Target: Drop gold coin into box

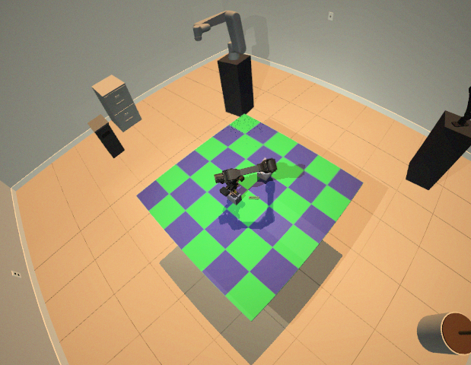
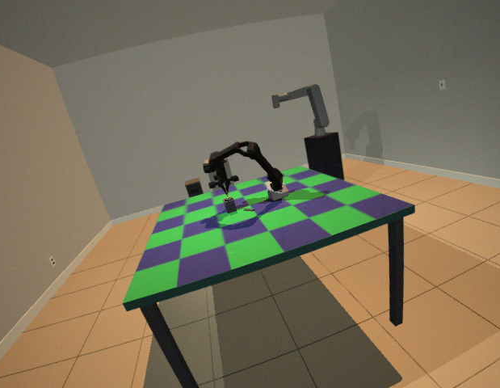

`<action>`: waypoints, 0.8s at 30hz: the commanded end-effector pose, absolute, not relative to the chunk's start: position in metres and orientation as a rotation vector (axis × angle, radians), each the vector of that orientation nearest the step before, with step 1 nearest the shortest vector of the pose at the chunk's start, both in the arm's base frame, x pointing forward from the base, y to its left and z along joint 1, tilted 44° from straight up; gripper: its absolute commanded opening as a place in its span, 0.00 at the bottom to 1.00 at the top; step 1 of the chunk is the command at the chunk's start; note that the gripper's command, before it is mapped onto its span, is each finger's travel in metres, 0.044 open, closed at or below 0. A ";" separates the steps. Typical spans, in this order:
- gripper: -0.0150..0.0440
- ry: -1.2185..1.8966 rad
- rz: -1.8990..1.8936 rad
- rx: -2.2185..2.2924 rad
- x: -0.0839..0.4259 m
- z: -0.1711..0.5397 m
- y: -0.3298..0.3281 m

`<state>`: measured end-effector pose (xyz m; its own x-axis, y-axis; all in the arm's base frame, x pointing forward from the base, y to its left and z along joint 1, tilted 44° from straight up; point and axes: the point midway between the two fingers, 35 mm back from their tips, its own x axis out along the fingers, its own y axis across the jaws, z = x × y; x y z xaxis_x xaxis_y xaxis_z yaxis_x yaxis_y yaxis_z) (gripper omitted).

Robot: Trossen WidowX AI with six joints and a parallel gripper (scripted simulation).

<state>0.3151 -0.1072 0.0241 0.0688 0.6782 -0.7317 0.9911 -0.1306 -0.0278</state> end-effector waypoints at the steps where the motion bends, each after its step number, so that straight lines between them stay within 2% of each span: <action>1: 0.25 1.654 -0.838 1.862 0.315 0.025 -0.107; 24: 0.25 1.644 -0.839 1.865 0.317 0.019 -0.109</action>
<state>0.3160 -0.1091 0.0182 0.0754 0.6748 -0.7341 0.9903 -0.1369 -0.0241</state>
